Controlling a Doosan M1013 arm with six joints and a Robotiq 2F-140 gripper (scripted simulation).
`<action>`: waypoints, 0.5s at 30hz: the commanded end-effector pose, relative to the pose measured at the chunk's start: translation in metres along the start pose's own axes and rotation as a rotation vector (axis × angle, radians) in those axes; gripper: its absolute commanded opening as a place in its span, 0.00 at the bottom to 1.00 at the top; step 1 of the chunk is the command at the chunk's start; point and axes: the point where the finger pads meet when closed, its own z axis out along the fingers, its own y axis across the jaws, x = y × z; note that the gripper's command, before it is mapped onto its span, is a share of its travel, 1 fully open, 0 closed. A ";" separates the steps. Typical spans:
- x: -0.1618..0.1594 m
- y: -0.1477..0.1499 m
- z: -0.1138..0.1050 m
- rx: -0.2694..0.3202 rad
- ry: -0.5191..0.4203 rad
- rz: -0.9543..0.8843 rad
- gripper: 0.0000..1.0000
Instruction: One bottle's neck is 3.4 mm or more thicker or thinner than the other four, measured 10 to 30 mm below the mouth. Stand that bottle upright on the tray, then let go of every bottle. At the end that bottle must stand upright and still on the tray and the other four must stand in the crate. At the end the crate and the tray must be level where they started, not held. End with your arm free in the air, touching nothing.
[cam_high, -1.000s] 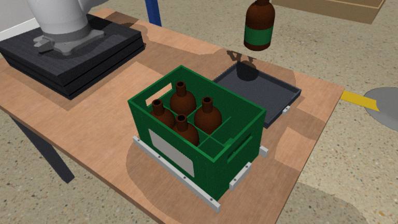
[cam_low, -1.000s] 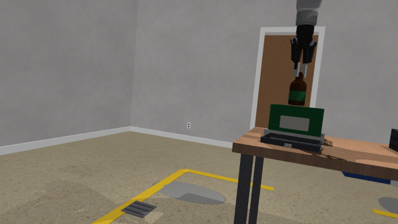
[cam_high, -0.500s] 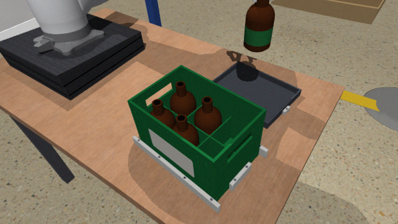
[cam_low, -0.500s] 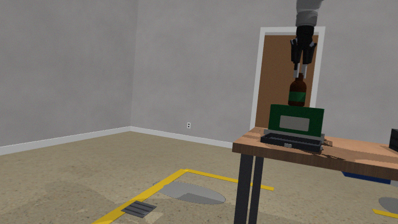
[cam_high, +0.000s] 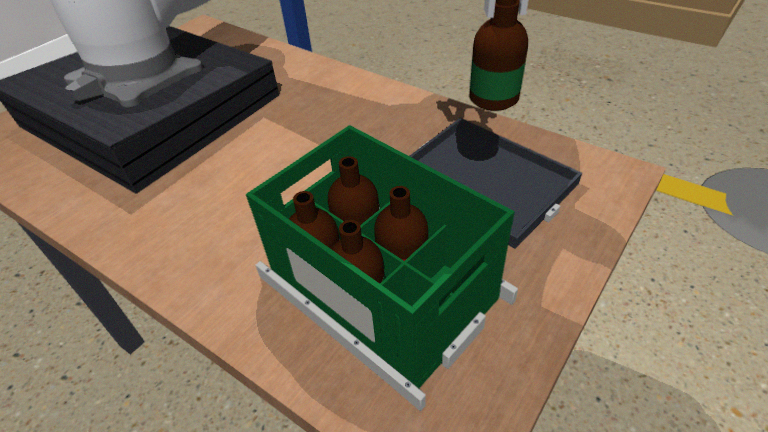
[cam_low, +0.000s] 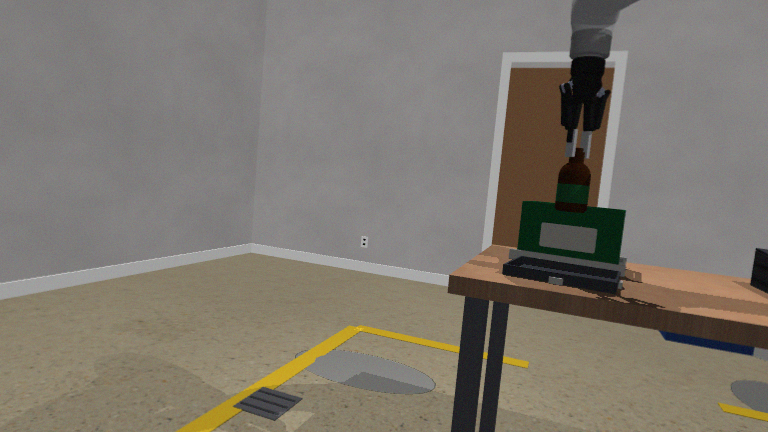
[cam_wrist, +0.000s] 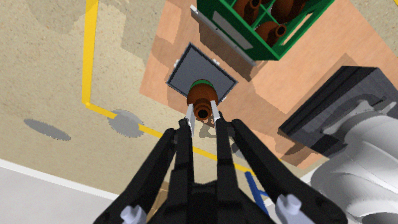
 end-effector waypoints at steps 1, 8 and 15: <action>0.000 0.000 0.006 0.000 0.000 0.000 0.00; 0.000 0.000 0.019 0.000 0.000 0.000 0.00; 0.000 0.000 0.038 0.000 0.000 0.000 0.00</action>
